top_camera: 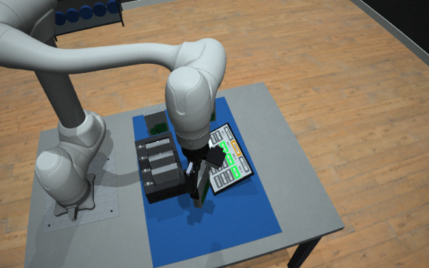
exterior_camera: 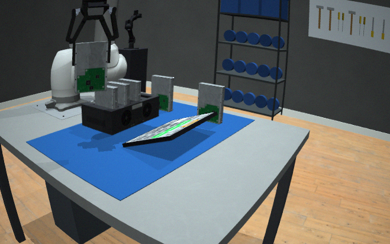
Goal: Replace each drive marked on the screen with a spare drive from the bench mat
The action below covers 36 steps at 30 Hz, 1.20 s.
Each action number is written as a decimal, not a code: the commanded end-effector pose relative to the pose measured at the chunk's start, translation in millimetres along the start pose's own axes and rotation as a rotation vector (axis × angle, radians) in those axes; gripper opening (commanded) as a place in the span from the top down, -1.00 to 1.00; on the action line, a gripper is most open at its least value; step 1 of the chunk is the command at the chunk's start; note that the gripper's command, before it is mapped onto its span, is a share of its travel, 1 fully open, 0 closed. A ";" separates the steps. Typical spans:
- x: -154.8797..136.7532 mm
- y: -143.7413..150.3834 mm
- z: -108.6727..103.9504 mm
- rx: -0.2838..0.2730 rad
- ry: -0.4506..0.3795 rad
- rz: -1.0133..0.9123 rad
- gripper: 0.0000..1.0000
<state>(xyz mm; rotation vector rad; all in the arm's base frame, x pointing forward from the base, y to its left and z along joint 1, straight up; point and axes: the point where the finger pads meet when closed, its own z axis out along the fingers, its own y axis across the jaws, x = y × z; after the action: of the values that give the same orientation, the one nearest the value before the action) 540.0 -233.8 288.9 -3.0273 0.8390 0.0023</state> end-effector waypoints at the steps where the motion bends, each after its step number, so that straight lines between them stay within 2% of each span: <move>1: -4.3 -8.0 -1.1 0.000 0.001 0.019 0.80; 14: -26.3 -42.3 -2.8 0.000 0.001 0.108 0.80; 36: -87.3 -115.1 -5.1 0.000 0.001 0.321 0.80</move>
<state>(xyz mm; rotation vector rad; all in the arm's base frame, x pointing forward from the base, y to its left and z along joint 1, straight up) 526.8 -102.2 293.2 -2.8722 1.2714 0.0024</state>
